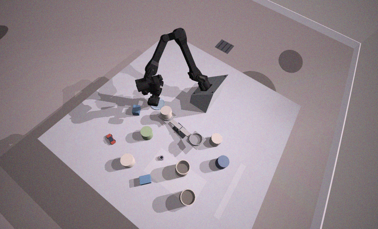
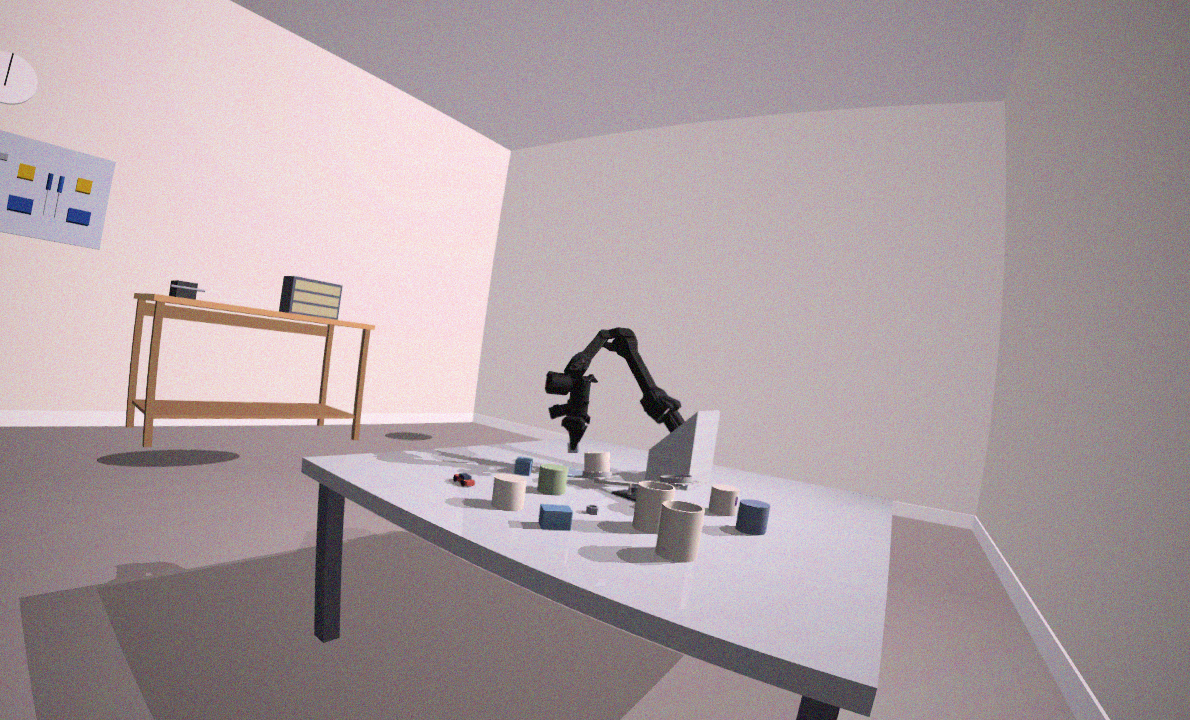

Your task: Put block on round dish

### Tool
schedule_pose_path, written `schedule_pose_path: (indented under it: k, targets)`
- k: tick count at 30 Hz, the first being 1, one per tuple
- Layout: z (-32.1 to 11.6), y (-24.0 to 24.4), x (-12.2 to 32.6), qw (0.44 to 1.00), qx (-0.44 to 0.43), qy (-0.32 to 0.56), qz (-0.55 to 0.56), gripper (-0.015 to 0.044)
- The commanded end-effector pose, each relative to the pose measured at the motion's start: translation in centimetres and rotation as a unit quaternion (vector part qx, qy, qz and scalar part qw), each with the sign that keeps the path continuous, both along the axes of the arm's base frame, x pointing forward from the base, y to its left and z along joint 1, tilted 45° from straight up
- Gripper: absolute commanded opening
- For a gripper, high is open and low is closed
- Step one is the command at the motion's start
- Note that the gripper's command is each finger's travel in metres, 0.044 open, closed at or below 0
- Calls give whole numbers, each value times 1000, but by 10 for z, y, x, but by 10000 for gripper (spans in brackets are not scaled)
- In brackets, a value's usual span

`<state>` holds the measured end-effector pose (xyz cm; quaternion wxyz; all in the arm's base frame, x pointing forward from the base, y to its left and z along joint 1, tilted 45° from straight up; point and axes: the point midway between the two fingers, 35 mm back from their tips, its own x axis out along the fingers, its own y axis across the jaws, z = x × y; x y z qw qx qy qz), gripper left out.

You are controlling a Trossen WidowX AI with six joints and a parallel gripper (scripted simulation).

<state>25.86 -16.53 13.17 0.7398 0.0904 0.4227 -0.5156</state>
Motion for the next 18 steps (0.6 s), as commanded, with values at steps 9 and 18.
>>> schedule_pose_path:
  k: [9,18]
  targets:
    - [-11,-25,-8,1000,-10,4,-1,0]
    - [-25,-40,-7,1000,-11,4,-1,0]
